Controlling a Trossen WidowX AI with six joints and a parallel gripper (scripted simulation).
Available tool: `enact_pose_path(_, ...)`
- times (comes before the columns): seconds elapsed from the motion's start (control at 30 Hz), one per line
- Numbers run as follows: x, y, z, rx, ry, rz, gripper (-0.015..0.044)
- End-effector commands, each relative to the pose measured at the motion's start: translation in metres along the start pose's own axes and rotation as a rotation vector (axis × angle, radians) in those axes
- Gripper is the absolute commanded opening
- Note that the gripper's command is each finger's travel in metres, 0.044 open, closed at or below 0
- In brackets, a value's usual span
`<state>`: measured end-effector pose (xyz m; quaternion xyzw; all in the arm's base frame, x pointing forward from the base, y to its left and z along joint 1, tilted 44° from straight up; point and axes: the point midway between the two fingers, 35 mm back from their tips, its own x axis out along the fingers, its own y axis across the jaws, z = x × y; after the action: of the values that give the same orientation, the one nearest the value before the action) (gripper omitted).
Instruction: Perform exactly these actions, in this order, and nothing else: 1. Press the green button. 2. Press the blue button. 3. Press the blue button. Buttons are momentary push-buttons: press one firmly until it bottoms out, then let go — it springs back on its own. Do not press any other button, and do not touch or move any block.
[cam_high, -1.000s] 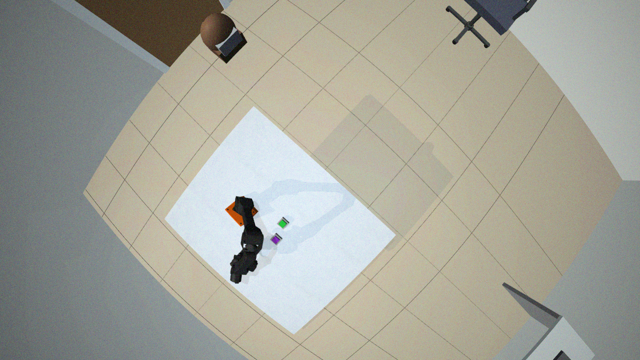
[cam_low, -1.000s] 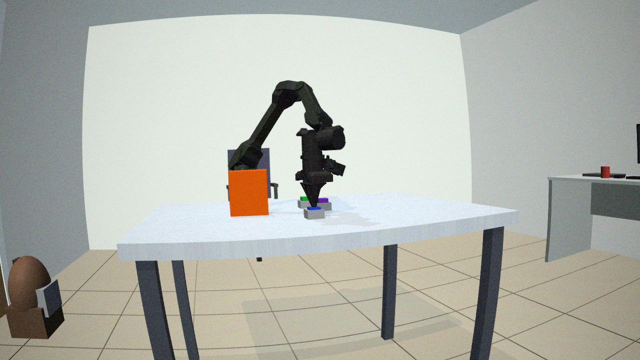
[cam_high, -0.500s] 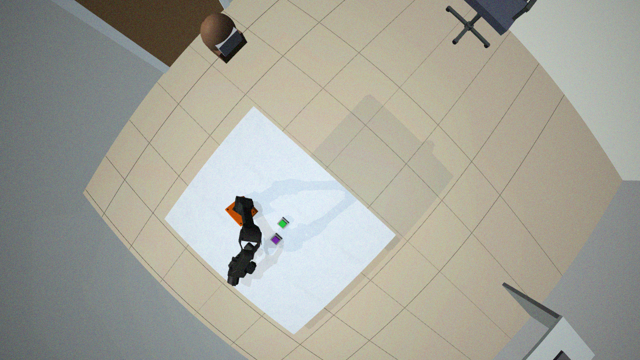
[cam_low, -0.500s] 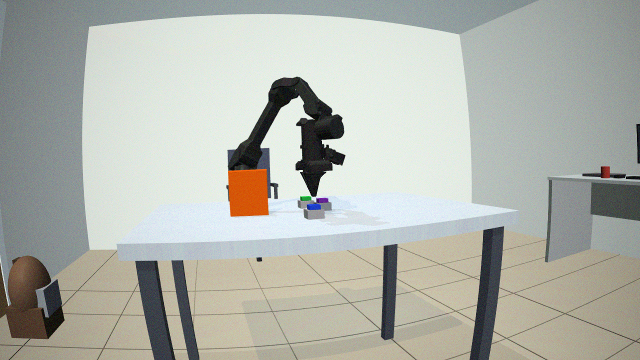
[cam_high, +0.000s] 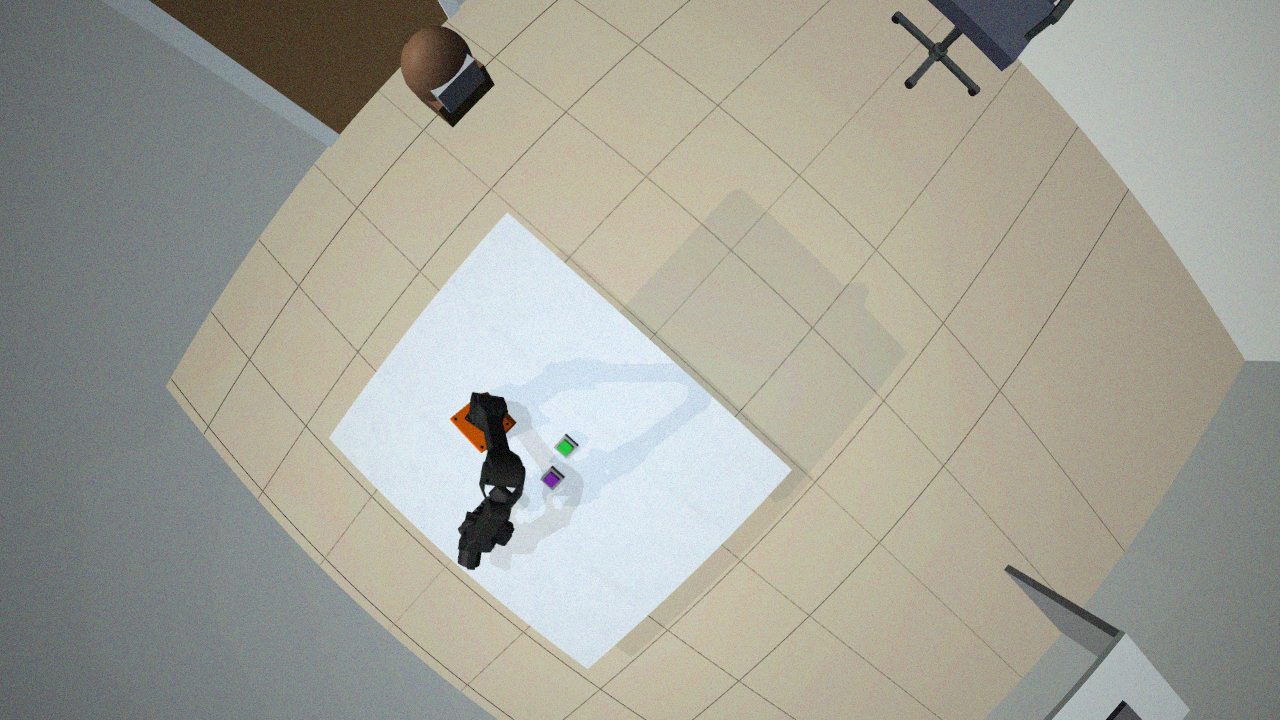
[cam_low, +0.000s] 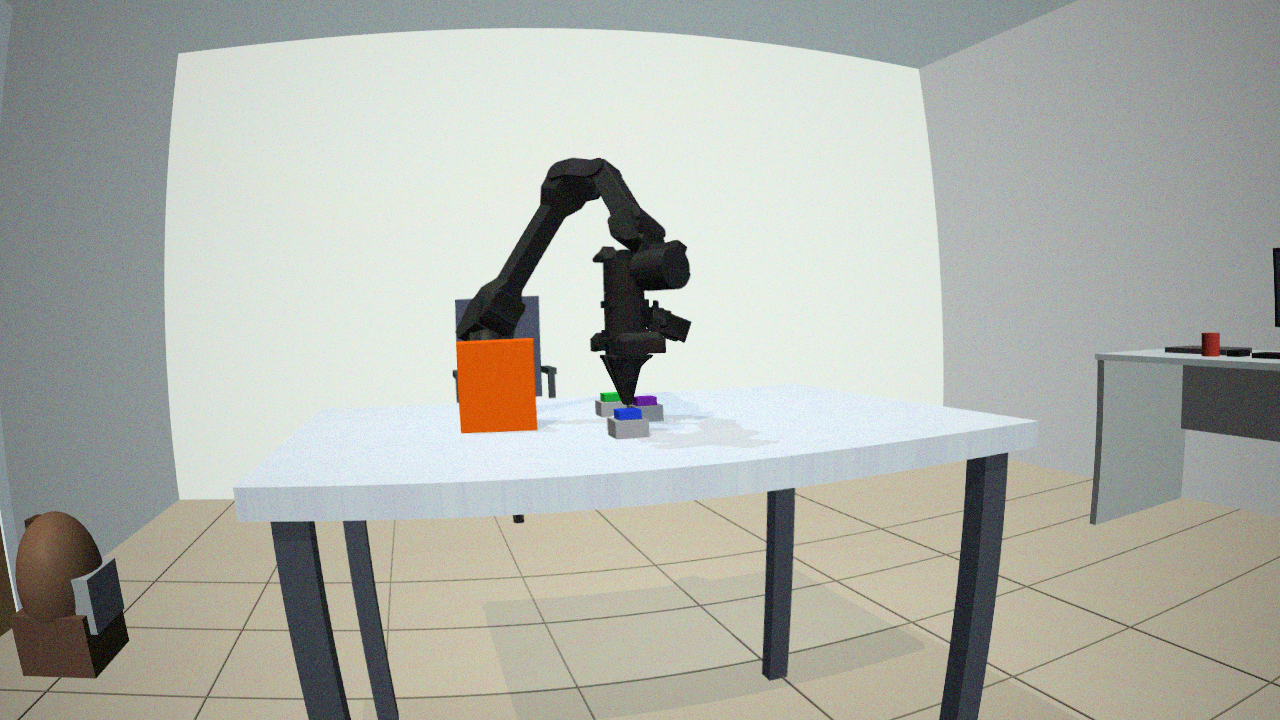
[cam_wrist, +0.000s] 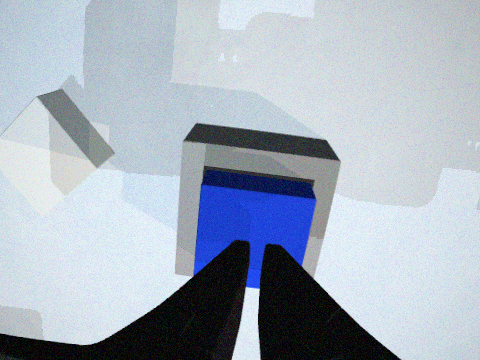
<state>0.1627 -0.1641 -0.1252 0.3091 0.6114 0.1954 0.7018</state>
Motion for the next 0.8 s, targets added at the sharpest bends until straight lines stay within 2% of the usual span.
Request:
enact_pose_path(0.0, 0.0083, 0.0009, 0.0002, 0.007, -0.005, 0.006, 0.0020)
enact_pose_path(0.77, 0.0154, 0.0014, 0.0000, 0.007, -0.005, 0.006, 0.0020)
